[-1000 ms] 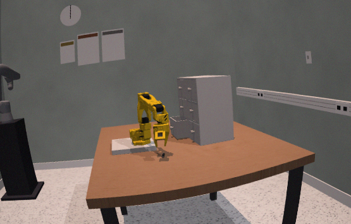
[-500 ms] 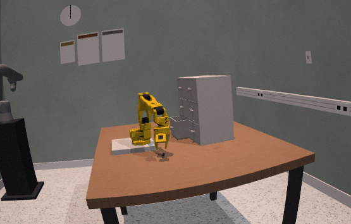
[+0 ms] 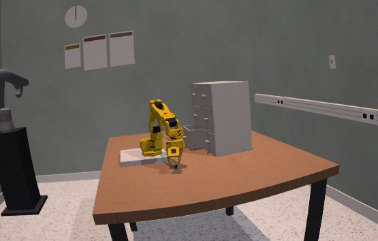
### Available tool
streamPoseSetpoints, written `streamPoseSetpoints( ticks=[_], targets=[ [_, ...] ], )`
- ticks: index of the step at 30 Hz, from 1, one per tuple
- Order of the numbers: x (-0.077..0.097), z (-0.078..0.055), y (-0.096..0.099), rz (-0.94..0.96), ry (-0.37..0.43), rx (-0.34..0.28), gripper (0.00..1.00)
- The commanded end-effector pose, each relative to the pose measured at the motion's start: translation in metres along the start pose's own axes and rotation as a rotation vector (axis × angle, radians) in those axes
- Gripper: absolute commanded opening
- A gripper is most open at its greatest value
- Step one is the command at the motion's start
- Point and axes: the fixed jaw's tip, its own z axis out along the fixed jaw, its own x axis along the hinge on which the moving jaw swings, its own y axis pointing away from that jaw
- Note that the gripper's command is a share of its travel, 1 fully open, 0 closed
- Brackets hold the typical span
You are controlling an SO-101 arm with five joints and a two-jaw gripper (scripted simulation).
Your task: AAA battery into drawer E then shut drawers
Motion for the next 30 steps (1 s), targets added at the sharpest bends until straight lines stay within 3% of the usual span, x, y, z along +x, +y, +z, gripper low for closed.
streamPoseSetpoints(
  ticks=[1,3,7,30],
  targets=[
    [0.003,0.005,-0.003,0.010,0.018,0.010,0.19],
    [0.003,0.005,-0.003,0.010,0.018,0.010,0.19],
    [0.003,0.018,-0.002,0.010,0.018,0.010,0.19],
    [0.005,0.020,-0.003,0.010,0.018,0.010,0.19]
  ],
)
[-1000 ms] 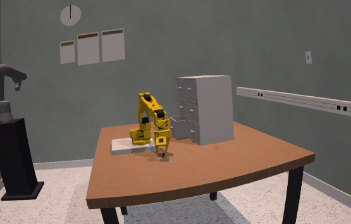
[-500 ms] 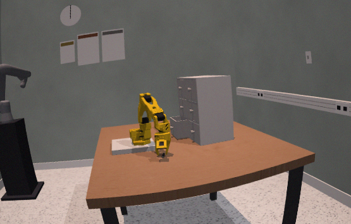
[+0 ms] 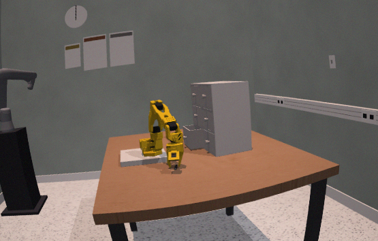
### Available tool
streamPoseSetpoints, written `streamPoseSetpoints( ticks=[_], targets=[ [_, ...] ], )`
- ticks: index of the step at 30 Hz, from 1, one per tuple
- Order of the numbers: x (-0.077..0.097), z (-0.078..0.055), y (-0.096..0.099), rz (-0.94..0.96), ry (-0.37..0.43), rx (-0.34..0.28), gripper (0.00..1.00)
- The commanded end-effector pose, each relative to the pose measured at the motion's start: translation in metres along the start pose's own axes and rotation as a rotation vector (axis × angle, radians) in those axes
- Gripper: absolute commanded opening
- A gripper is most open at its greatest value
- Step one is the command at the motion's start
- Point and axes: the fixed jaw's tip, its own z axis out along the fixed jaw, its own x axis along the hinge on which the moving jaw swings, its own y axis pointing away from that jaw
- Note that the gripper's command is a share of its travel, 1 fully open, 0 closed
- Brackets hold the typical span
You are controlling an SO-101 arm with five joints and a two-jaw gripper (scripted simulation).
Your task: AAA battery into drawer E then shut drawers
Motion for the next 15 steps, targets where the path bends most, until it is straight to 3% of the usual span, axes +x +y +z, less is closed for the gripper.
streamPoseSetpoints(
  ticks=[1,15],
  targets=[
    [0.0038,0.0051,-0.0027,0.010,0.016,0.009,0.19],
    [0.0056,0.0078,-0.0040,0.010,0.016,0.009,0.19]
  ],
)
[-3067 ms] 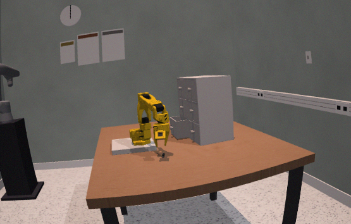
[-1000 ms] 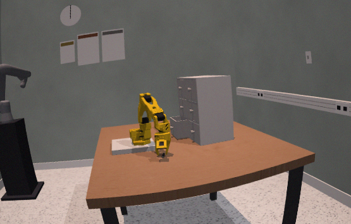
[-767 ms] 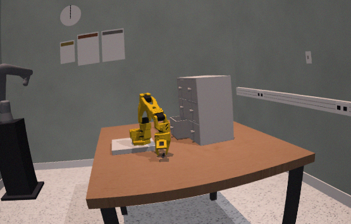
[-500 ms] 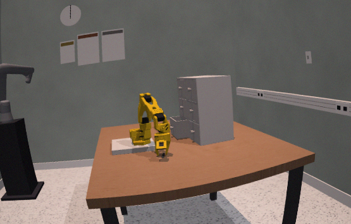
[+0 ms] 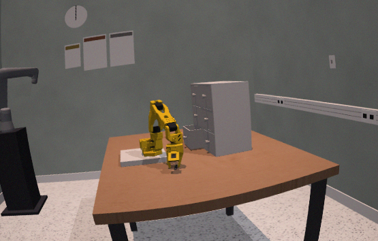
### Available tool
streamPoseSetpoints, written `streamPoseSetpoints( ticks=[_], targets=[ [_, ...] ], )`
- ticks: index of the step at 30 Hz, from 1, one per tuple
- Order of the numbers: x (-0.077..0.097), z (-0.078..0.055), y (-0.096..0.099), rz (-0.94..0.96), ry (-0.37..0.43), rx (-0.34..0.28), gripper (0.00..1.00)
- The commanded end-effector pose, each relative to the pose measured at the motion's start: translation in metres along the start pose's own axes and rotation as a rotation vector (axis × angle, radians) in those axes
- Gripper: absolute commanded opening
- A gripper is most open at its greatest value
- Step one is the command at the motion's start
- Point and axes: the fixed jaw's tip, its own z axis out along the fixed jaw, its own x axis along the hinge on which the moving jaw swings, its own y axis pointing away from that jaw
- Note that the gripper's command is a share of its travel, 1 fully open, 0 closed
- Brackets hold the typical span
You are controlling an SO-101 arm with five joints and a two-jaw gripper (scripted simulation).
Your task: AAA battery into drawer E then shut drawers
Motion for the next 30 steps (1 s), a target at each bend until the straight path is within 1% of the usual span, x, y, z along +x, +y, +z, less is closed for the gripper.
streamPoseSetpoints(
  ticks=[1,9,30],
  targets=[
    [0.0034,0.0044,-0.0026,0.010,0.016,0.009,0.19],
    [0.0034,0.0044,-0.0026,0.010,0.016,0.009,0.19],
    [0.0034,0.0044,-0.0026,0.010,0.016,0.009,0.11]
  ],
)
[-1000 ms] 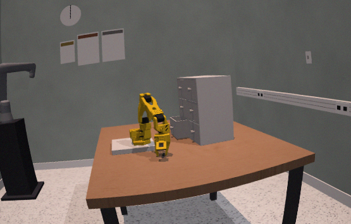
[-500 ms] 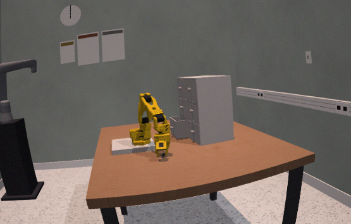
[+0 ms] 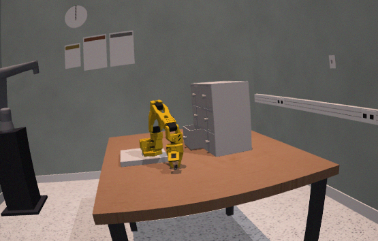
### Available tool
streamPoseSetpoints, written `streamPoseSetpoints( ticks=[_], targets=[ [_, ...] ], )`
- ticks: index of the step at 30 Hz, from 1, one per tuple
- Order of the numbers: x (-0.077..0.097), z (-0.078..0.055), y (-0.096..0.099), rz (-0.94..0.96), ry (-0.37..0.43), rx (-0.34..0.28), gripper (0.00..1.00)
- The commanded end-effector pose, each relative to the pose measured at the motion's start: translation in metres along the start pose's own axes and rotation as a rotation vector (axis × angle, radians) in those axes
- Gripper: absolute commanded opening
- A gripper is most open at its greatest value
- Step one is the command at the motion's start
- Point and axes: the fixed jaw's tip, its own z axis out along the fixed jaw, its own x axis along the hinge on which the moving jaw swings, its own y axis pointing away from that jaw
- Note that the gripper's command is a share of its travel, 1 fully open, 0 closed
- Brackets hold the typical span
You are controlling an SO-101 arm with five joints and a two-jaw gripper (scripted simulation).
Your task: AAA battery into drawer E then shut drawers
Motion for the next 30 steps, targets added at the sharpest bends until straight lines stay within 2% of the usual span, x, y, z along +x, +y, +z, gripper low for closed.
streamPoseSetpoints(
  ticks=[1,30],
  targets=[
    [0.0038,0.0043,-0.0028,0.010,0.018,0.010,0.10],
    [0.0038,0.0043,-0.0028,0.010,0.018,0.010,0.00]
  ],
)
